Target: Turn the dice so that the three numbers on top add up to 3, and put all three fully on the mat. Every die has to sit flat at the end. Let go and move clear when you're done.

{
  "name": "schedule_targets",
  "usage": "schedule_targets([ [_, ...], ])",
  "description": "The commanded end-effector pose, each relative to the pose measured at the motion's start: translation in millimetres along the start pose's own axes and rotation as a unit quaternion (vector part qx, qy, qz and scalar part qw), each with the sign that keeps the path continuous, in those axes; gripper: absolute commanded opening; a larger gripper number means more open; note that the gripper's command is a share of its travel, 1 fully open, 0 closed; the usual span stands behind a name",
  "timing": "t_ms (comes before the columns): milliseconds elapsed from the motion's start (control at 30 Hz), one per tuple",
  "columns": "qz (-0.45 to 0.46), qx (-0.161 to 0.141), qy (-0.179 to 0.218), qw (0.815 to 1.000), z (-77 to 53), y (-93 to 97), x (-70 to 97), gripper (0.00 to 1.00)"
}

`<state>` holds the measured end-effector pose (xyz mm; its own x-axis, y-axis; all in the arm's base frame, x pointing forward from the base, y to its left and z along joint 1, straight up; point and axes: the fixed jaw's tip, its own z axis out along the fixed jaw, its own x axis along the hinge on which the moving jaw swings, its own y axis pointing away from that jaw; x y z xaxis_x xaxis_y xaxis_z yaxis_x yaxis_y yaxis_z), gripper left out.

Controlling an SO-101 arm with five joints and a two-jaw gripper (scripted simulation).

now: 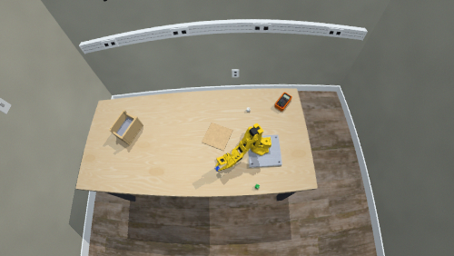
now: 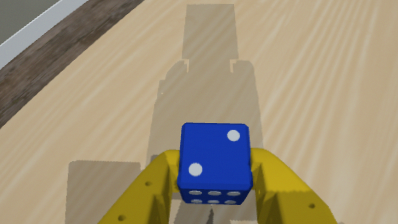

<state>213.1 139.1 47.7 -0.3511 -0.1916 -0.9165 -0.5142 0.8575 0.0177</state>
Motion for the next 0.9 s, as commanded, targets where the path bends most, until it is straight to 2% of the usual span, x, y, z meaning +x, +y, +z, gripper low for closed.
schedule_targets([
  [0, -0.007, -0.004, -0.009, 1.000, -1.0, 2.2, 3.0, 0.00],
  [800, -0.007, -0.005, -0.011, 1.000, -1.0, 2.3, 2.8, 0.00],
  [867, -0.017, -0.004, -0.006, 1.000, -4.6, 2.2, 8.1, 0.00],
])
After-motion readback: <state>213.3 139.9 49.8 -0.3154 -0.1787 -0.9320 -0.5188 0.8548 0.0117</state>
